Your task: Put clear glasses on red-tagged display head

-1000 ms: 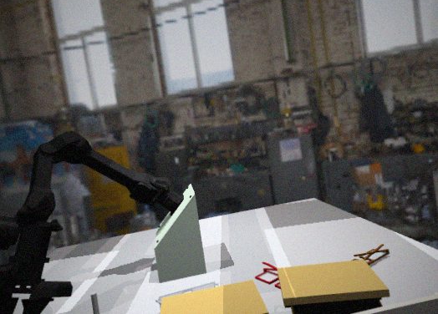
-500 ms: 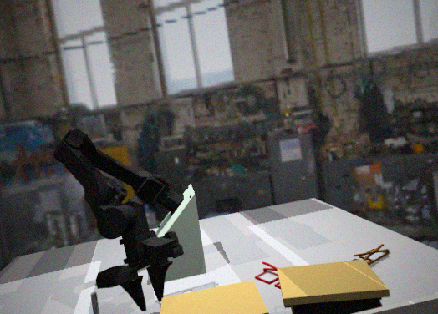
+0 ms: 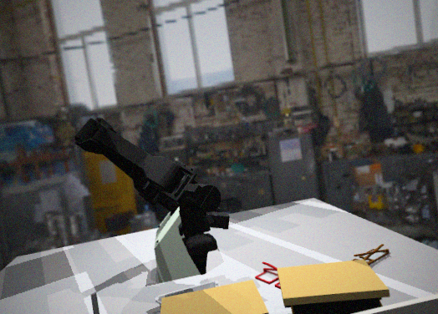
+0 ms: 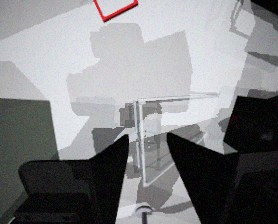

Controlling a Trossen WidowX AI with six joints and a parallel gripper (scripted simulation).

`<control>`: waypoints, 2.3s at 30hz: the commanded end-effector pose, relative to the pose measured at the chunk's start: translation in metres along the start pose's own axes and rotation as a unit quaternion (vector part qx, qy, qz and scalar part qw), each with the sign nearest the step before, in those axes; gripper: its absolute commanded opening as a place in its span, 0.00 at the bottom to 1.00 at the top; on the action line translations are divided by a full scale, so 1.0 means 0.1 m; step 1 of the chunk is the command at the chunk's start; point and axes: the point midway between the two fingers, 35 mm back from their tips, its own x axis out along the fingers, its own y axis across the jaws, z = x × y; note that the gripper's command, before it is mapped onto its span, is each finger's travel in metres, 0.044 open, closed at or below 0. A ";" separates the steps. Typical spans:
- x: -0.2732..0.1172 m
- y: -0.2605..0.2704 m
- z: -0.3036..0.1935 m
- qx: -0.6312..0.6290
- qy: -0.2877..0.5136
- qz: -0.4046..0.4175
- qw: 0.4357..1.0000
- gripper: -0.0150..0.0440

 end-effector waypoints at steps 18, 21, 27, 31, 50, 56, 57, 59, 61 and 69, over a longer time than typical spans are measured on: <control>0.09 0.03 0.00 -0.012 0.004 0.002 1.000 0.46; 0.14 0.03 0.00 -0.012 0.004 0.002 1.000 0.46; 0.23 0.04 0.00 -0.012 0.004 0.002 1.000 0.46; 0.30 0.05 0.00 -0.012 0.004 0.002 1.000 0.46; 0.60 0.10 -0.02 -0.013 0.006 0.003 1.000 0.46; 0.59 0.07 -0.02 -0.007 0.003 0.001 1.000 0.37; 0.59 0.07 -0.02 -0.007 0.003 0.001 1.000 0.36; 0.59 0.07 -0.02 -0.007 0.003 0.001 1.000 0.33; 0.59 0.07 -0.02 -0.007 0.003 0.001 1.000 0.31; 0.59 0.07 -0.02 -0.007 0.003 0.001 1.000 0.25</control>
